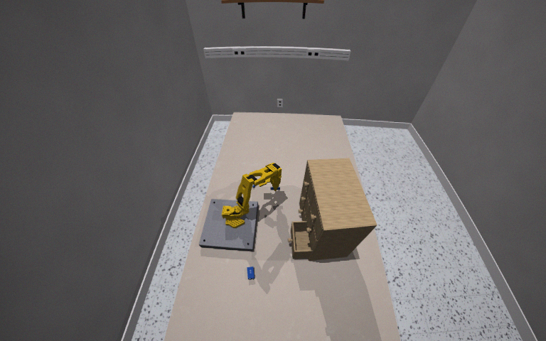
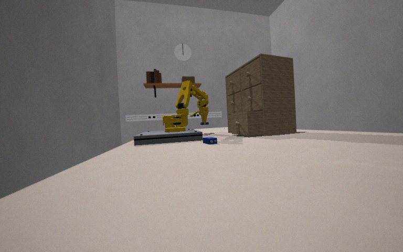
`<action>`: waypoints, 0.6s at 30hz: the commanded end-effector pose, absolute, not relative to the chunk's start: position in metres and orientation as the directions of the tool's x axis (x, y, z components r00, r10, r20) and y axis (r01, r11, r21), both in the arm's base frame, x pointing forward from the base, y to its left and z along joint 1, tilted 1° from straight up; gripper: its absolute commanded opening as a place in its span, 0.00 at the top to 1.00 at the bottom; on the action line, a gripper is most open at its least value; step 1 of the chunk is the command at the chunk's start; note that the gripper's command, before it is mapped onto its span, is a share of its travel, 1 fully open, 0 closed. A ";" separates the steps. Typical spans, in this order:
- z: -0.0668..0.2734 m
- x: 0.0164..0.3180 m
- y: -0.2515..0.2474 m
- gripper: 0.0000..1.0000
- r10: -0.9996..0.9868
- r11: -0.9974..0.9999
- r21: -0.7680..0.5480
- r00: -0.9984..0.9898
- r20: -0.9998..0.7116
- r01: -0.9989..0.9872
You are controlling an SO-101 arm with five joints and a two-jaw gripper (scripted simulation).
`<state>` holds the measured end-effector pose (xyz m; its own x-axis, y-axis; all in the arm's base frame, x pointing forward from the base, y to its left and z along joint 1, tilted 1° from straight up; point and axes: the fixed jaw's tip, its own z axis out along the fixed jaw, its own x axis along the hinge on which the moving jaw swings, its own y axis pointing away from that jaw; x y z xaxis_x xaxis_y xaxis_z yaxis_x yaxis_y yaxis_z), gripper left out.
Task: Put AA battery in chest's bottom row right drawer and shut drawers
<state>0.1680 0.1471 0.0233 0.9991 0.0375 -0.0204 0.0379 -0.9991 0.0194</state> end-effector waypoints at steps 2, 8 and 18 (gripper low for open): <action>0.026 0.170 0.138 1.00 0.110 -0.994 0.004 0.994 -0.006 0.110; 0.026 0.171 0.126 1.00 0.213 -0.977 0.003 0.977 -0.005 0.213; 0.025 0.170 0.111 1.00 0.347 -0.938 0.001 0.938 -0.004 0.347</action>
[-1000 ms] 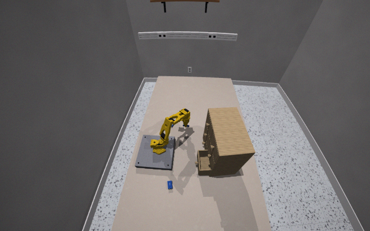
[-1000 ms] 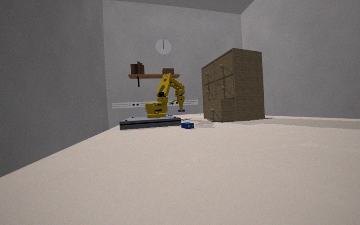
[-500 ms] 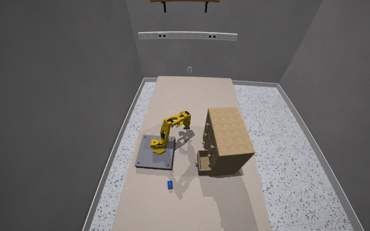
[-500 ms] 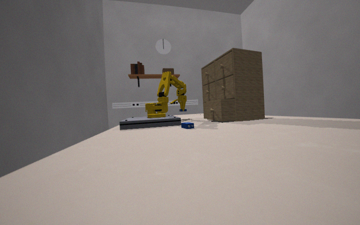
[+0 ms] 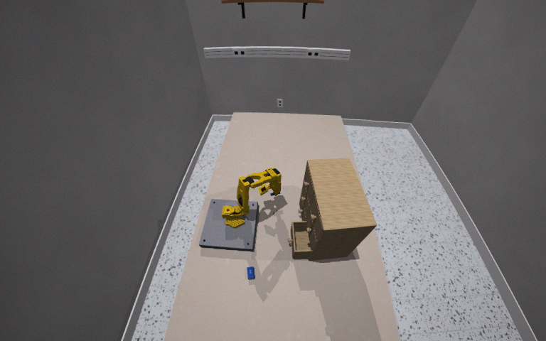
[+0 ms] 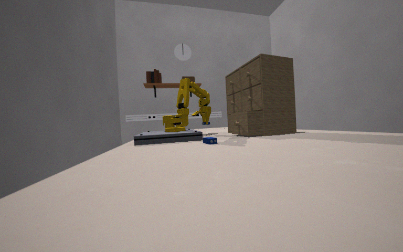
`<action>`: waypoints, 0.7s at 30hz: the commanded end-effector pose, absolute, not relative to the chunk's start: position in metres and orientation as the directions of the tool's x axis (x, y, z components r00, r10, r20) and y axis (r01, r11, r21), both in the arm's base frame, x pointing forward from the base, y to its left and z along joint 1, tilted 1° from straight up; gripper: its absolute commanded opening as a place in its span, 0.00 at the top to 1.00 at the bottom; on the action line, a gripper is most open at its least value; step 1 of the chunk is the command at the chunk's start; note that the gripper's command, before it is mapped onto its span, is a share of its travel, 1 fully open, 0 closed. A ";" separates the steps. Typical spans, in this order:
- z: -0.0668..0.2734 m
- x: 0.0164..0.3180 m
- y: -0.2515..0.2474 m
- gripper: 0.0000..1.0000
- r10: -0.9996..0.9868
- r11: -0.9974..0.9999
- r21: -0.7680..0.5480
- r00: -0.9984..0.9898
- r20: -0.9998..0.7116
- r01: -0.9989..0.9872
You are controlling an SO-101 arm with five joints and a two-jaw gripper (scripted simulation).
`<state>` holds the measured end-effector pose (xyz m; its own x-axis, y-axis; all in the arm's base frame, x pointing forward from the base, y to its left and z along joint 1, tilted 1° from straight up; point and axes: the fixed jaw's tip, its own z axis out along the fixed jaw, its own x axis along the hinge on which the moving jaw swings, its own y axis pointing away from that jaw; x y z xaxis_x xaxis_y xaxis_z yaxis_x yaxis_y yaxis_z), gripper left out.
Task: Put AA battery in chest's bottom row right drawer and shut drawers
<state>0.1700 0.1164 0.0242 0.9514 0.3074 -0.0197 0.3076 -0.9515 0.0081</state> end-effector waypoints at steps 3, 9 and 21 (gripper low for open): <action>0.025 0.169 0.105 1.00 0.395 -0.919 0.001 0.919 -0.004 0.395; 0.024 0.167 0.094 1.00 0.489 -0.872 0.000 0.872 -0.003 0.489; 0.024 0.167 0.091 1.00 0.511 -0.860 0.000 0.860 -0.003 0.511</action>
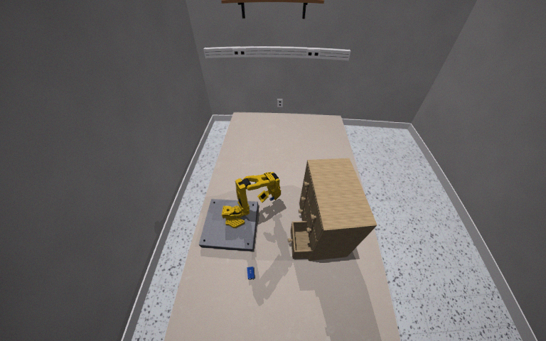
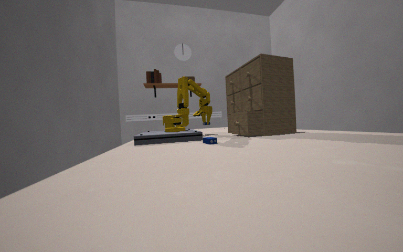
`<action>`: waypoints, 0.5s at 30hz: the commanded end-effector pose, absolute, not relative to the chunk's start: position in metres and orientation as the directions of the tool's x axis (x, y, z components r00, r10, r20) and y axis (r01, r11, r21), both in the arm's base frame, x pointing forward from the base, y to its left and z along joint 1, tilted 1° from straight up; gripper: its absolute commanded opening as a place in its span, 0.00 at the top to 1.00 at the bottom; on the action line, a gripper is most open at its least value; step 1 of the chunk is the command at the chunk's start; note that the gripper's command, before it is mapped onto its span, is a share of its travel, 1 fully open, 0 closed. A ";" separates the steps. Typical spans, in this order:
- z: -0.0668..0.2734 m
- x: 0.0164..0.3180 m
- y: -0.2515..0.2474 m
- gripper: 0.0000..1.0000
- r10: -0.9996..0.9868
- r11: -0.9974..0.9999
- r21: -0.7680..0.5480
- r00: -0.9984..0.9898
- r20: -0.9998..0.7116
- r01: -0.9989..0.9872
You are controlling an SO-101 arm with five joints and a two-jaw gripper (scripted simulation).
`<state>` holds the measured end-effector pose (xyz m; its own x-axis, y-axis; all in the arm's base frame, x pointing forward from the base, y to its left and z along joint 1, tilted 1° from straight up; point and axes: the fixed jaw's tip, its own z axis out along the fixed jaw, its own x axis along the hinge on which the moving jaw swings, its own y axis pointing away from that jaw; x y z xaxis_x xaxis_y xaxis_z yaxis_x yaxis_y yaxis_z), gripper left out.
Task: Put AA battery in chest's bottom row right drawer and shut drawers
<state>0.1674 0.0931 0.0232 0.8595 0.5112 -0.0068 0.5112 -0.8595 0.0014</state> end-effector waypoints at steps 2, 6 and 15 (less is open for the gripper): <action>0.024 0.167 0.091 1.00 0.511 -0.860 0.000 0.860 -0.003 0.511; 0.024 0.167 0.091 1.00 0.511 -0.860 0.000 0.860 -0.003 0.511; 0.024 0.171 0.066 1.00 0.394 -0.919 0.000 0.919 -0.001 0.394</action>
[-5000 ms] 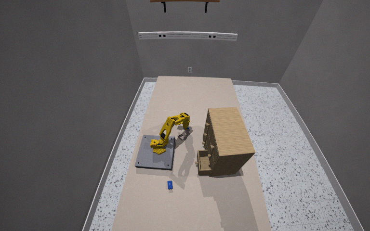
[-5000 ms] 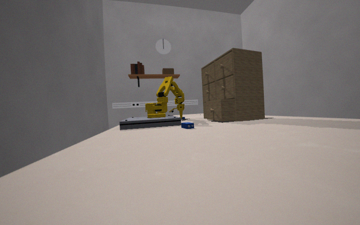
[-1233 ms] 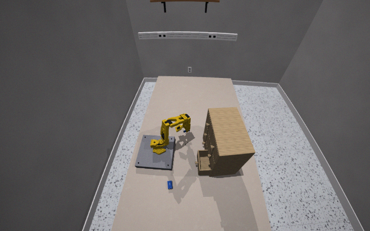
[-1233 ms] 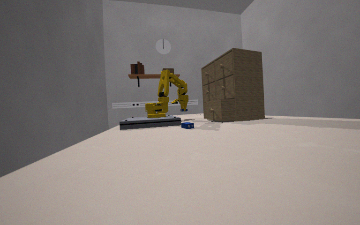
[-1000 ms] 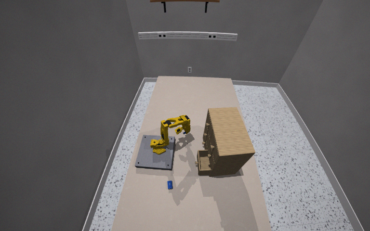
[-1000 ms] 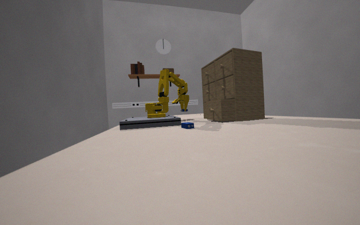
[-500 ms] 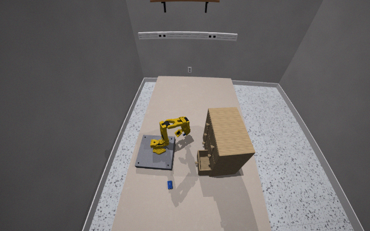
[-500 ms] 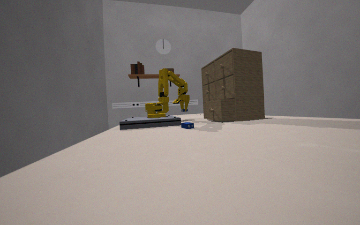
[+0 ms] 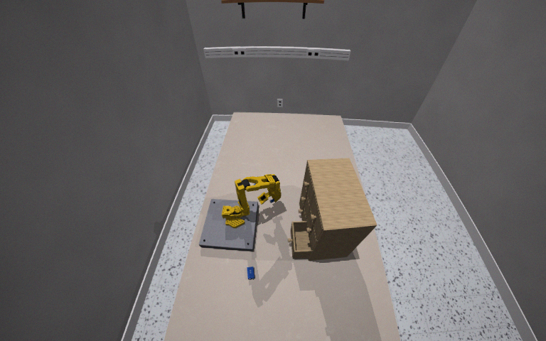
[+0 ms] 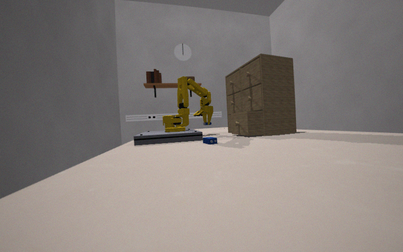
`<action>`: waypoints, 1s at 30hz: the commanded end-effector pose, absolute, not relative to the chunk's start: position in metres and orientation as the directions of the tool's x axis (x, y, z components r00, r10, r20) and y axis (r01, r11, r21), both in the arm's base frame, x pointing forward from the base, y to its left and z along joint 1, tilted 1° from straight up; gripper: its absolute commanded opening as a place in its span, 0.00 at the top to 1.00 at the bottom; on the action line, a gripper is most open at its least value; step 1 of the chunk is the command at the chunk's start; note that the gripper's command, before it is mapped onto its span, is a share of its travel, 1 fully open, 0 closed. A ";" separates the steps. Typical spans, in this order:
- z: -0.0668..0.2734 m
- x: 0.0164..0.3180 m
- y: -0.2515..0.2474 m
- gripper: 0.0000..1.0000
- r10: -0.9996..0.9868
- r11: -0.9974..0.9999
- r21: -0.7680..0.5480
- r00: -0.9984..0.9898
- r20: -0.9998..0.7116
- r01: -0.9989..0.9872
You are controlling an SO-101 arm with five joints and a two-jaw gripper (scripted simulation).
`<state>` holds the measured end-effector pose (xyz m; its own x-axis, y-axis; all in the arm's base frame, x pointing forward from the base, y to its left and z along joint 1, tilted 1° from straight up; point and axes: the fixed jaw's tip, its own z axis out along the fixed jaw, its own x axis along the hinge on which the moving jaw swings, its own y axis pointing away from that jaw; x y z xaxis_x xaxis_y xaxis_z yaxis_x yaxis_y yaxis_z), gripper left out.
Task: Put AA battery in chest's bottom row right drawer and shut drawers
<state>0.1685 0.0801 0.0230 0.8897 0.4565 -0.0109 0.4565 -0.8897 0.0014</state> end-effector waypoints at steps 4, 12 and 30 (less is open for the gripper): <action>0.025 0.171 0.046 1.00 0.295 -0.955 0.000 0.955 0.001 0.295; 0.025 0.167 0.017 1.00 0.141 -0.990 0.000 0.990 0.003 0.141; 0.025 0.166 0.003 1.00 0.062 -0.998 0.000 0.998 0.004 0.062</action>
<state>0.1661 0.0089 0.0248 0.9960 0.0894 0.0004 0.0894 -0.9960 0.0012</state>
